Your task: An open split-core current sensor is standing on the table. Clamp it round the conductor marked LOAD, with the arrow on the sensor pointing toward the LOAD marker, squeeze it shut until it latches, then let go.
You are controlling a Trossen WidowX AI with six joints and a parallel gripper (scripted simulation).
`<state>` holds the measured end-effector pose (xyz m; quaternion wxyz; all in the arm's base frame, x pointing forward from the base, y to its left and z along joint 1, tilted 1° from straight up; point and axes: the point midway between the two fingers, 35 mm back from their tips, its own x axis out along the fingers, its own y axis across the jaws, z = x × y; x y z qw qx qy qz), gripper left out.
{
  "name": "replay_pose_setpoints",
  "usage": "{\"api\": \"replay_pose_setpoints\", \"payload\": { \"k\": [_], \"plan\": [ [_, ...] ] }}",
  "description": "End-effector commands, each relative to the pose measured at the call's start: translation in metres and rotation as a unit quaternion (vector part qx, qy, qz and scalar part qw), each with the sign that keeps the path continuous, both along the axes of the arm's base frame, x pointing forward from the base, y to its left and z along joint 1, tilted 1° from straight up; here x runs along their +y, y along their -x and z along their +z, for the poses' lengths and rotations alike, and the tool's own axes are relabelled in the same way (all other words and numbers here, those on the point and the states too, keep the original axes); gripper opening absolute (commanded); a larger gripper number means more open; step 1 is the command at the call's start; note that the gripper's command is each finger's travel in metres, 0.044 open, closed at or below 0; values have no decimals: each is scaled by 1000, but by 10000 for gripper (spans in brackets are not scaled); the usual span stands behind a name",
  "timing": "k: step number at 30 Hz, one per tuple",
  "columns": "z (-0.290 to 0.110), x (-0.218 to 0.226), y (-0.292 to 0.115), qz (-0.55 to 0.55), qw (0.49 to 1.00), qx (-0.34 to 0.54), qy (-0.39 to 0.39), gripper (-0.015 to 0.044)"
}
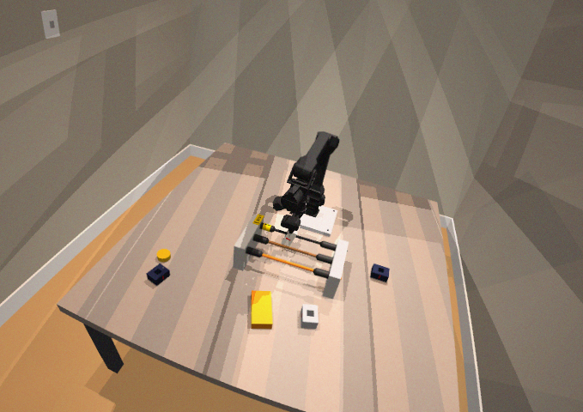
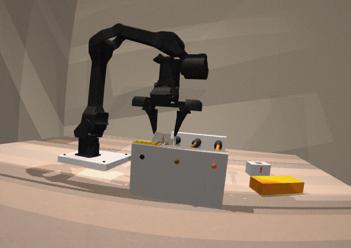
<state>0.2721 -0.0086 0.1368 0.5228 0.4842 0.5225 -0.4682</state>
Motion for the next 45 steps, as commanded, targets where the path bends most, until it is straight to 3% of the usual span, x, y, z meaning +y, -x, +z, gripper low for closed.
{"api": "replay_pose_setpoints", "payload": {
  "k": [1, 29, 45],
  "plan": [
    [0, 0, 0, 0, 1000, 0, 0, 0],
    [0, 0, 0, 0, 1000, 0, 0, 0],
    [0, 0, 0, 0, 1000, 0, 0, 420]
  ]
}}
